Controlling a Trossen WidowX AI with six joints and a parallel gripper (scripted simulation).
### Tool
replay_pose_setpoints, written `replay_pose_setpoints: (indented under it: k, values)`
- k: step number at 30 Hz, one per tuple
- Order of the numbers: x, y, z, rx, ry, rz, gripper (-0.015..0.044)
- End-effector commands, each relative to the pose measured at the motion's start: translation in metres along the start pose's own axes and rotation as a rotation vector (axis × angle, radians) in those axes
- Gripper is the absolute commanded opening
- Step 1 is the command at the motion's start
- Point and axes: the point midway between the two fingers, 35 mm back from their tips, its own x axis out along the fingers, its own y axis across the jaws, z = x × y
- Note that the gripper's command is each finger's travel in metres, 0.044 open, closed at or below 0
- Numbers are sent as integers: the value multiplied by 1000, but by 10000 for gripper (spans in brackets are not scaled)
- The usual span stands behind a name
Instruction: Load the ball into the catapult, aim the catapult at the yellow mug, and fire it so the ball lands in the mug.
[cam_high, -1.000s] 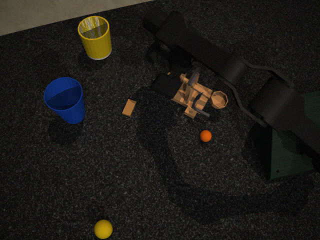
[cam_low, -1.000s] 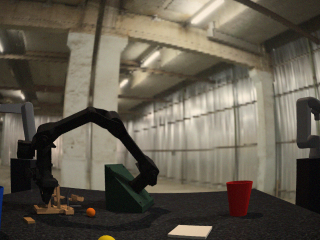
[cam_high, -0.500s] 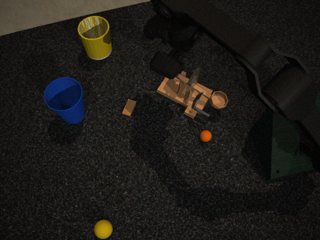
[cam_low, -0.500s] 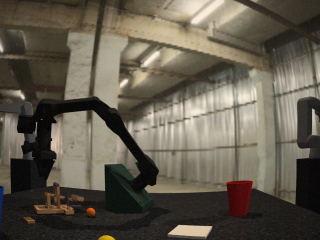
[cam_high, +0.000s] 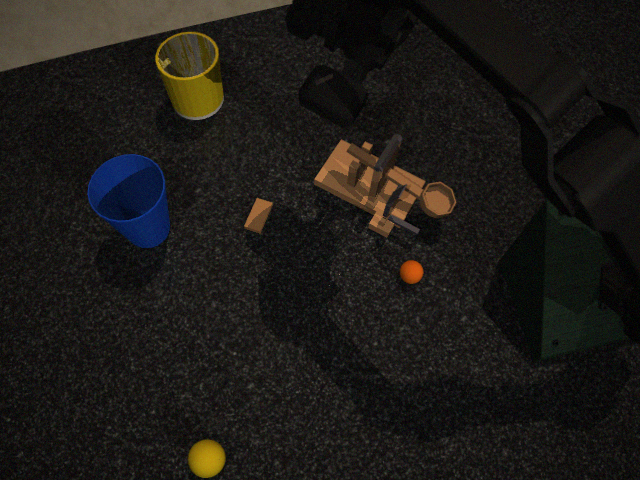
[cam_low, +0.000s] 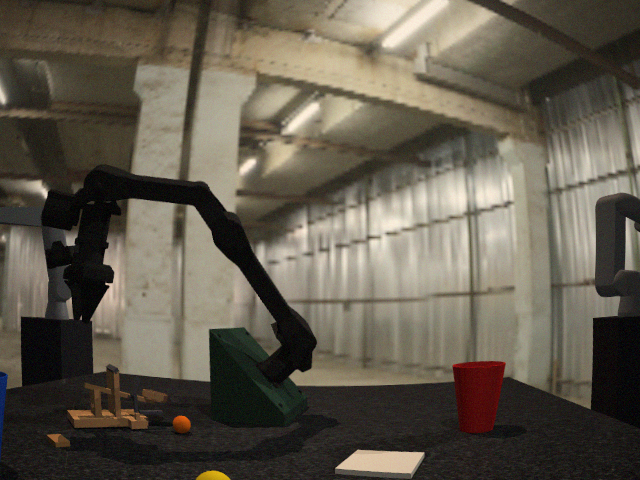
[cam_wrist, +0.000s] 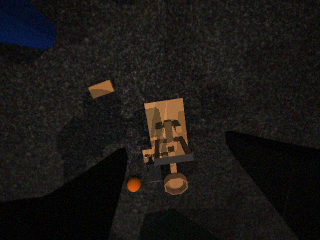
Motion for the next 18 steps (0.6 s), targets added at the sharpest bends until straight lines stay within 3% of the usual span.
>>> replay_pose_setpoints:
  k: [1, 3, 18]
  values:
    - [19, 8, -6, -73, 46, 8, 335]
    - [21, 12, -8, -143, 48, 10, 300]
    - [37, 41, -31, -664, 55, 31, 300]
